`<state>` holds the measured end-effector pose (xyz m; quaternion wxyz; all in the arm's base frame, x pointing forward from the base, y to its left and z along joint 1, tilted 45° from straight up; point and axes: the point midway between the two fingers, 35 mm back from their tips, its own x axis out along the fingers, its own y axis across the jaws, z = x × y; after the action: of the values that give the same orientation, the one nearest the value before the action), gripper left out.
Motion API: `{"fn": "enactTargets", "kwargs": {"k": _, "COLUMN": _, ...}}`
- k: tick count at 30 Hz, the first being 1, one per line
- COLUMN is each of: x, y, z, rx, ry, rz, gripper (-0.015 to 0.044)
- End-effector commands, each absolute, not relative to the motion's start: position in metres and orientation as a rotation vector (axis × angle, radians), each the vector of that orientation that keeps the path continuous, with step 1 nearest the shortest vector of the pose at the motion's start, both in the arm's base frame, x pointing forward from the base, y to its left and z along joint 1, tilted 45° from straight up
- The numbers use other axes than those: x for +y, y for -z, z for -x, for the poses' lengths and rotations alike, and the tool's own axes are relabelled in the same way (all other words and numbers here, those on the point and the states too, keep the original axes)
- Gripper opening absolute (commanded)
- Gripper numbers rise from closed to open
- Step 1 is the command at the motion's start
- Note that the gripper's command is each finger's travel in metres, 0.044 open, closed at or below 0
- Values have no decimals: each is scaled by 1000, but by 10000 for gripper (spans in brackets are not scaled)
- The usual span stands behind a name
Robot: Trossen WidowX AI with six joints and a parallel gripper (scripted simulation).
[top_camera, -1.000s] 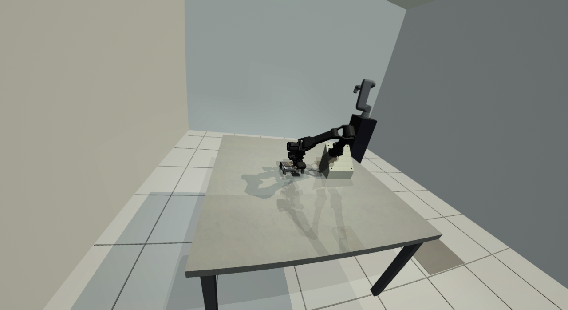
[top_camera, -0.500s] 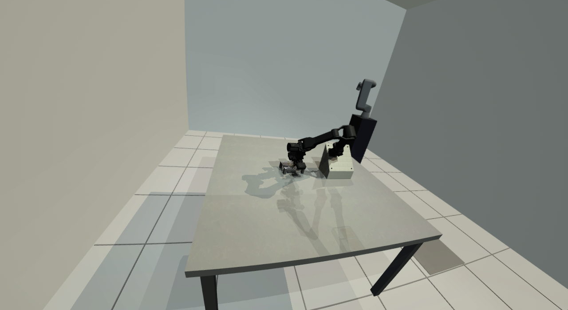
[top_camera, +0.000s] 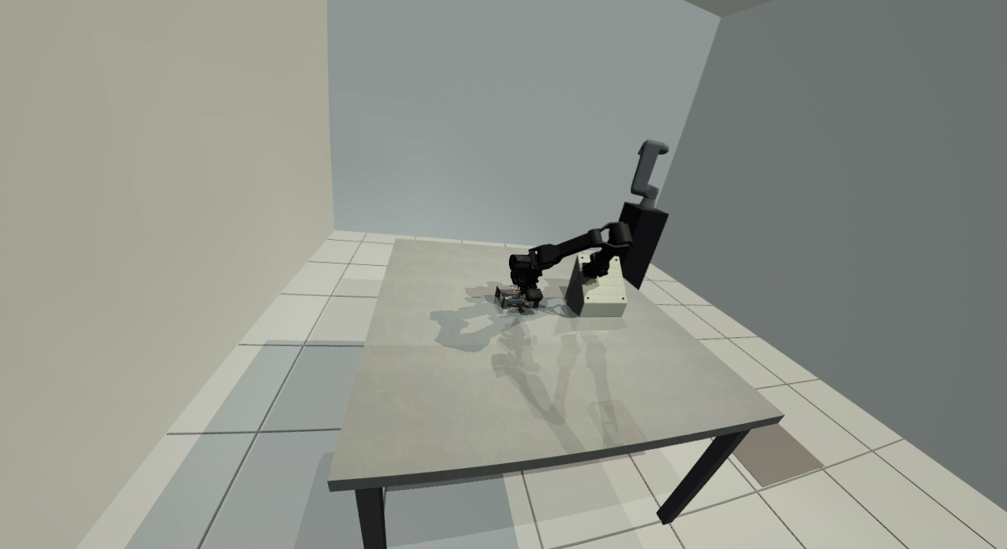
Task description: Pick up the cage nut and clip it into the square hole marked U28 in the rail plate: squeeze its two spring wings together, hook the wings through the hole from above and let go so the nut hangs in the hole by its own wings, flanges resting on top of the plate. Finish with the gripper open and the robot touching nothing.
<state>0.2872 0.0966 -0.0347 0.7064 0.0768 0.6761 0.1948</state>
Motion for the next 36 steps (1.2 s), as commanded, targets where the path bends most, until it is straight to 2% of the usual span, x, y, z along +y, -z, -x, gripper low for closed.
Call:
{"fn": "enactTargets", "kwargs": {"k": 1, "x": 96, "y": 35, "z": -288, "rx": 1501, "ry": -423, "rz": -167, "gripper": 25}}
{"fn": "enactTargets", "kwargs": {"k": 36, "x": 101, "y": 33, "z": -287, "rx": 1502, "ry": -387, "rz": -135, "gripper": 25}}
